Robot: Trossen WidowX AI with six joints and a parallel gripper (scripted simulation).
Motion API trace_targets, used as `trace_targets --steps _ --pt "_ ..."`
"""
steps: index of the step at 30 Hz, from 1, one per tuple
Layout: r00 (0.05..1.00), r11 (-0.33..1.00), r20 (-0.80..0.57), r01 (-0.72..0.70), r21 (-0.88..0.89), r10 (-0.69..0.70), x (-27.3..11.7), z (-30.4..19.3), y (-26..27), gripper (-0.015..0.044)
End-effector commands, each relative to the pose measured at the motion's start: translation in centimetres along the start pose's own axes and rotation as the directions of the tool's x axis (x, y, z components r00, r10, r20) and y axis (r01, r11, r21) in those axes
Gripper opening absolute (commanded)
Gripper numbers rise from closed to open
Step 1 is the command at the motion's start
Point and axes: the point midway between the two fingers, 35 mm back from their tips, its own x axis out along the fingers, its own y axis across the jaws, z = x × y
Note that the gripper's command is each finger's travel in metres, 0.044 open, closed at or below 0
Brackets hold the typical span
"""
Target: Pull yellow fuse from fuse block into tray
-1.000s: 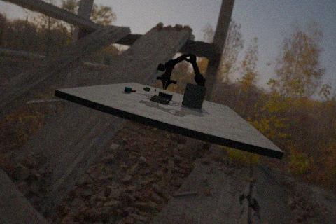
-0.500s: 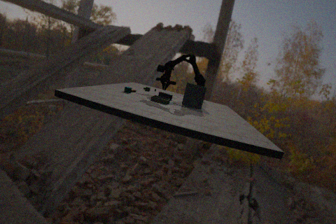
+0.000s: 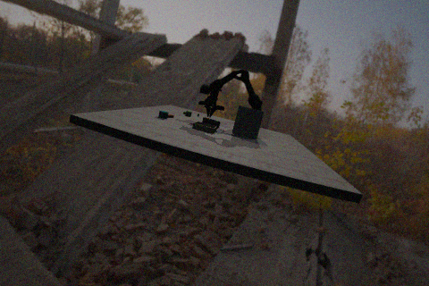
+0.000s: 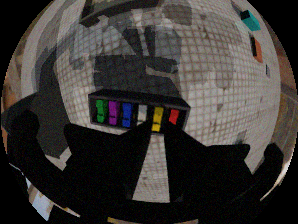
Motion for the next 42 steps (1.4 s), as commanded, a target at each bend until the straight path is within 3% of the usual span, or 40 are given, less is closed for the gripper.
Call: trace_targets --steps 1,35,42 --pt "1.000 1.000 -0.006 -0.002 -0.005 0.002 0.6 -0.1 0.1 0.0063" --pt "1.000 1.000 -0.006 -0.002 -0.006 0.002 1.9 -0.2 0.1 0.0063" --pt "1.000 1.000 -0.002 -0.003 -0.001 0.003 1.8 -0.1 0.1 0.0017"
